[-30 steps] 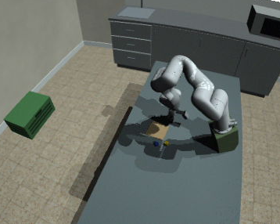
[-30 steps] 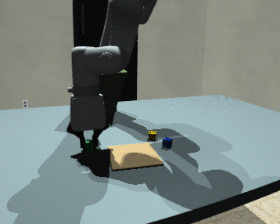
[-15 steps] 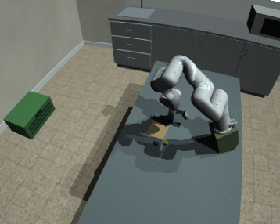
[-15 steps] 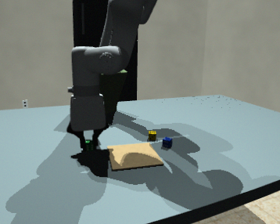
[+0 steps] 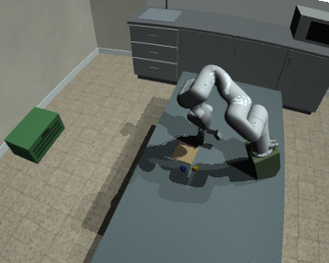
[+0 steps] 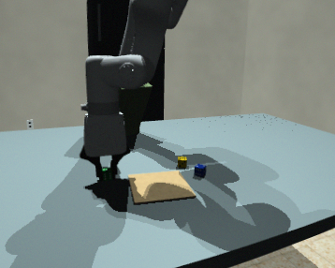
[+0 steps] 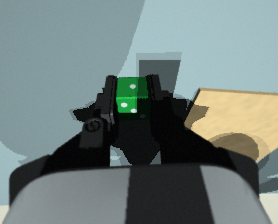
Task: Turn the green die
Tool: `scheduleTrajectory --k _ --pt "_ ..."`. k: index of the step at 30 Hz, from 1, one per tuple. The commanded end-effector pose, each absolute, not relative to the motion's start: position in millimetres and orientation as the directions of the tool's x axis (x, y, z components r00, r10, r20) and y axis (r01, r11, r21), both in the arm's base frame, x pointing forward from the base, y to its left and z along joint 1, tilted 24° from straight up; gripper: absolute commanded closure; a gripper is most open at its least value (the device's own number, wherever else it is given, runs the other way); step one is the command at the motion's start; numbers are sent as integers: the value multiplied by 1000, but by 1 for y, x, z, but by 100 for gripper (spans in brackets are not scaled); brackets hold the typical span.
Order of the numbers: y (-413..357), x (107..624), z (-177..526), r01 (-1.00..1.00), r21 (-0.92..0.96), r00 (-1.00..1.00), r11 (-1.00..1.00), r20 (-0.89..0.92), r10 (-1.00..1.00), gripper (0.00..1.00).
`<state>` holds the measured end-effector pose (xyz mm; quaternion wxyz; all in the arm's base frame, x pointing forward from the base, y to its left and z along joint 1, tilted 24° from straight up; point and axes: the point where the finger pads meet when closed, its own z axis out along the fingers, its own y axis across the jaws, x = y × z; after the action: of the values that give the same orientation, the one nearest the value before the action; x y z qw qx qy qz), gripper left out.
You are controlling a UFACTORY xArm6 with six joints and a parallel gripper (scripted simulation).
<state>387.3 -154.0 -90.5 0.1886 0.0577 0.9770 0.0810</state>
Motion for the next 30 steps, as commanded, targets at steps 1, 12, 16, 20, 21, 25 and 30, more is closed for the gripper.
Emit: scheduleTrajectory --k 1,12,16,20,21,25,30 --pt "-155 386 -86 83 179 -922 980 -361 143 79" --pt "-164 361 -25 83 179 -922 980 -361 143 79" --pt "-166 355 -10 82 179 -922 980 -361 143 79" --pt "-168 351 0 82 179 -922 980 -361 143 79" --pt "-168 350 1 83 179 -922 980 -361 143 79" --pt "-168 350 1 83 179 -922 980 -361 143 79" --pt "-168 350 1 83 179 -922 980 -361 143 79"
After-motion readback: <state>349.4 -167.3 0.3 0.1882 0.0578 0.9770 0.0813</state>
